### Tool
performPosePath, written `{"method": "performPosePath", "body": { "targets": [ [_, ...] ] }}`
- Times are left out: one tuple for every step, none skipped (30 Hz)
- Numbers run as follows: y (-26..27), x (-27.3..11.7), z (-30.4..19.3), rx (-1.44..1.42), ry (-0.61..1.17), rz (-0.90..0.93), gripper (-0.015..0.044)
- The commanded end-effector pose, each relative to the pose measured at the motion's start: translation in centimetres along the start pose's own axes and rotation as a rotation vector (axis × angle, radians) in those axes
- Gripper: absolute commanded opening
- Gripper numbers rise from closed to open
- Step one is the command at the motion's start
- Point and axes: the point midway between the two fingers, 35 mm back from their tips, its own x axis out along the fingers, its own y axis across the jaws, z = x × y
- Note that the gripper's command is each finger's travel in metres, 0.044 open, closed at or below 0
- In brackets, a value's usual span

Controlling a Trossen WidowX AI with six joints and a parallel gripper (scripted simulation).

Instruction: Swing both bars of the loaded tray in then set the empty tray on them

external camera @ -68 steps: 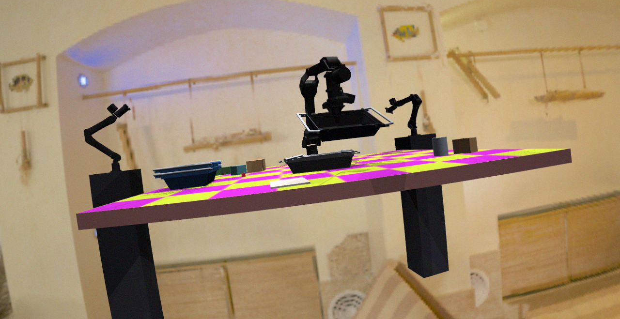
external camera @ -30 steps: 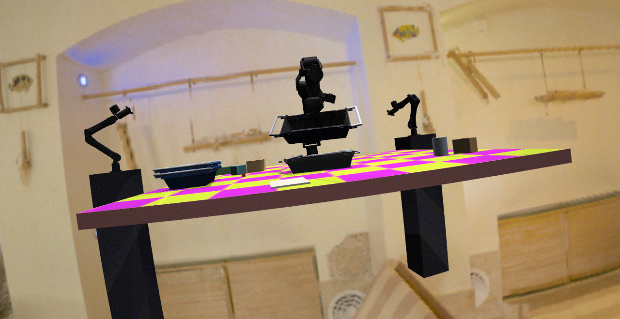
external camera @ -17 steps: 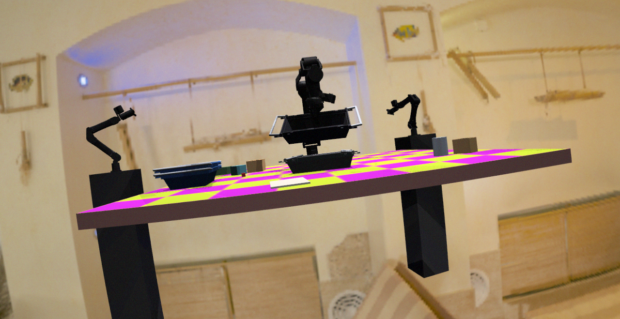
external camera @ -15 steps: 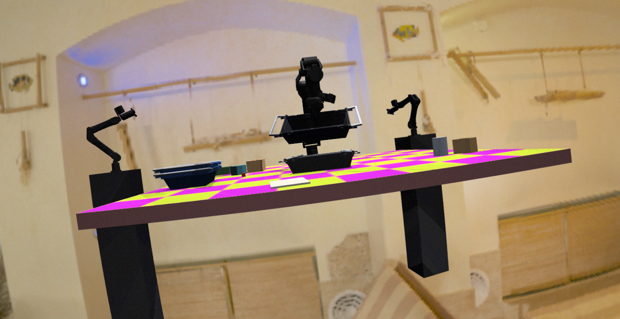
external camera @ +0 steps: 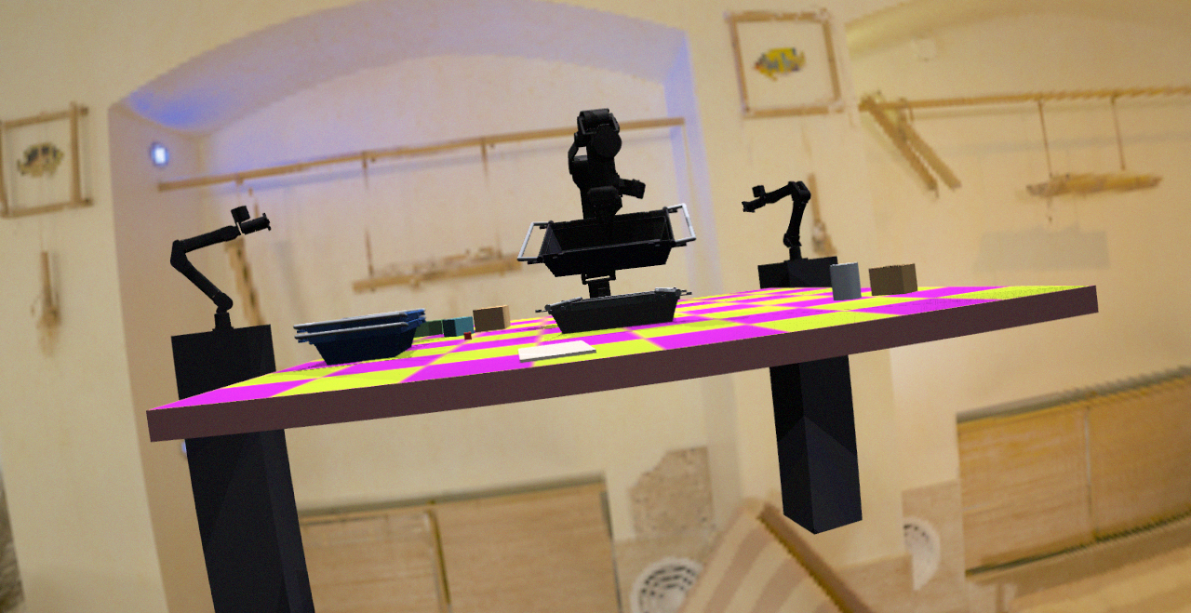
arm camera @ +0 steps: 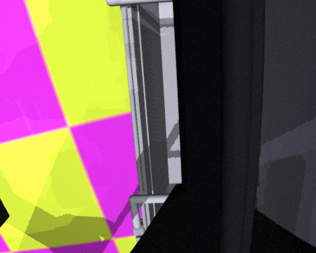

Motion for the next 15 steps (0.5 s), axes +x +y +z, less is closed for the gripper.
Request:
{"method": "performPosePath", "body": {
  "targets": [
    [-0.1, -0.3, 0.0, 0.007, -0.006, -0.017, 0.0],
    [-0.1, -0.2, 0.0, 0.007, -0.006, -0.017, 0.0],
    [-0.1, -0.1, 0.0, 0.007, -0.006, -0.017, 0.0],
    [-0.1, 0.0, 0.0, 0.007, -0.006, -0.017, 0.0],
    [-0.1, 0.1, 0.0, 0.007, -0.006, -0.017, 0.0],
    [-0.1, 0.2, 0.0, 0.007, -0.006, -0.017, 0.0],
    [-0.1, 0.4, 0.0, 0.007, -0.006, -0.017, 0.0],
    [-0.1, 0.5, 0.0, 0.007, -0.006, -0.017, 0.0],
    [-0.1, 0.6, 0.1, 0.007, -0.006, -0.017, 0.0],
    [-0.2, 0.8, 0.1, 0.007, -0.006, -0.017, 0.0],
    [-0.2, 0.9, 0.1, 0.007, -0.006, -0.017, 0.0],
    [-0.2, 1.0, 0.1, 0.007, -0.006, -0.017, 0.0],
    [-0.2, 1.2, 0.1, 0.007, -0.006, -0.017, 0.0],
    [-0.2, 1.3, 0.1, 0.007, -0.006, -0.017, 0.0],
    [-0.2, 1.4, 0.1, 0.007, -0.006, -0.017, 0.0]
  ]
}}
